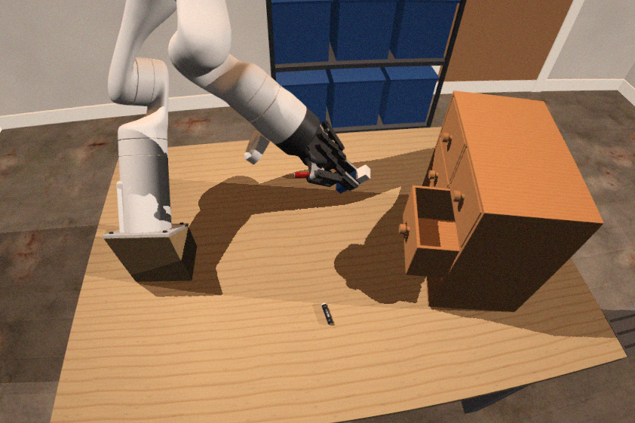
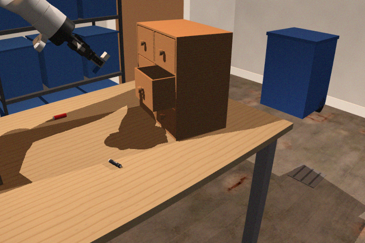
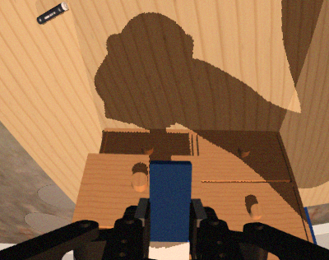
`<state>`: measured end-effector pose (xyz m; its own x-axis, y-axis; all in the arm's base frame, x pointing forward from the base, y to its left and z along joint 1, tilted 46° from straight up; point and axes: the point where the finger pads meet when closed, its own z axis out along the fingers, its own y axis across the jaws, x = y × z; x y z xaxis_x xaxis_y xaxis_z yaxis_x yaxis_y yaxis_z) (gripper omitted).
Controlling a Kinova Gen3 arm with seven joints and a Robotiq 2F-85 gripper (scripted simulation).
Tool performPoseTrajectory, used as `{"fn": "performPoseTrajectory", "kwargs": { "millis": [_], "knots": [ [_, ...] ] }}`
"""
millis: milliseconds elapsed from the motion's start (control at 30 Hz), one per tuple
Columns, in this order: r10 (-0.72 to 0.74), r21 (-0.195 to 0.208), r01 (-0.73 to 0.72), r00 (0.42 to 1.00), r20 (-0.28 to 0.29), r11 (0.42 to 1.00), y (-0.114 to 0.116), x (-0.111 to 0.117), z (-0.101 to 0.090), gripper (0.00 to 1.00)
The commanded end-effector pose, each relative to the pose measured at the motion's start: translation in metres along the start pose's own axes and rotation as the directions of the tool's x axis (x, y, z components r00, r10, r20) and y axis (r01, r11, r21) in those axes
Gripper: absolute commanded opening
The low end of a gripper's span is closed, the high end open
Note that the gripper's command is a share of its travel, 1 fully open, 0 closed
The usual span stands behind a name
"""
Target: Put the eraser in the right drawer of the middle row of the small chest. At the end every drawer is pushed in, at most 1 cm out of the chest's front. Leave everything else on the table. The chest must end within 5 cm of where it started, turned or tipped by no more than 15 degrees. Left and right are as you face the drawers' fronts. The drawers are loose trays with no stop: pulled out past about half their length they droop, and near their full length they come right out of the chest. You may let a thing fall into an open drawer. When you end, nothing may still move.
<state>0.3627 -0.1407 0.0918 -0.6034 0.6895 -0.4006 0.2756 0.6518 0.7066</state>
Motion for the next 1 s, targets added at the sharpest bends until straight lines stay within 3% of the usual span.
{"fn": "performPoseTrajectory", "kwargs": {
  "millis": [0, 967],
  "knots": [
    [0.006, 0.0, -0.006, 1.0, 0.007, 1.0, -0.0006, 0.0016, -0.0001, 0.19],
    [0.006, -0.001, -0.006, 0.996, 0.091, 1.0, -0.0004, 0.0027, -0.0003, 0.19]
  ]
}}
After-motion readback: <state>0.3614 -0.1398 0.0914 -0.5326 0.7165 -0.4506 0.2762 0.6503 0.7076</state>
